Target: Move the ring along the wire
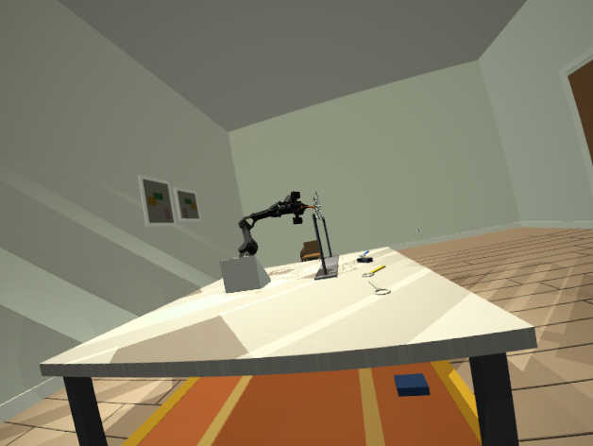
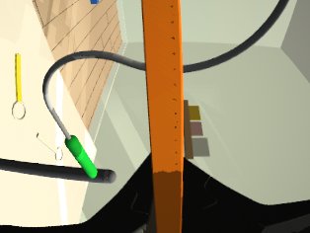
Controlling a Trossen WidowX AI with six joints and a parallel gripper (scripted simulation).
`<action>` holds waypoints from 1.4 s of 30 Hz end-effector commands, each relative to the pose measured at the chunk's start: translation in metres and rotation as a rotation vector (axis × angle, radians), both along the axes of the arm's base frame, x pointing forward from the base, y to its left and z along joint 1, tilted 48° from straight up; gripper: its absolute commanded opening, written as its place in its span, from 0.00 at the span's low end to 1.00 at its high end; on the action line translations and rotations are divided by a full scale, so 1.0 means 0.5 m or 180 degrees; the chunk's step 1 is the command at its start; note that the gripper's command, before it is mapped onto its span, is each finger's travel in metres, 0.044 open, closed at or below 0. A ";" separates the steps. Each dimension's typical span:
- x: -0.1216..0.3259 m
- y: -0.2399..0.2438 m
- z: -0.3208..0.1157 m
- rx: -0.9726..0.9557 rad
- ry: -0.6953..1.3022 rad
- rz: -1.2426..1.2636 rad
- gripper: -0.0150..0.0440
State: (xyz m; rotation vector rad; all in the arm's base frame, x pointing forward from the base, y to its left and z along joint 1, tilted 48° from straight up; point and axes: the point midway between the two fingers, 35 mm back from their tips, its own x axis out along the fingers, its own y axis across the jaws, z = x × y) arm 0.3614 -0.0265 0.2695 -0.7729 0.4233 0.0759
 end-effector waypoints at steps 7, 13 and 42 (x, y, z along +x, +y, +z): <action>-0.001 0.016 -0.009 0.0611 0.0094 0.0012 0.00; -0.003 0.029 -0.017 0.0985 0.0163 0.0026 0.00; -0.015 0.100 -0.032 0.2802 0.0497 0.0093 0.00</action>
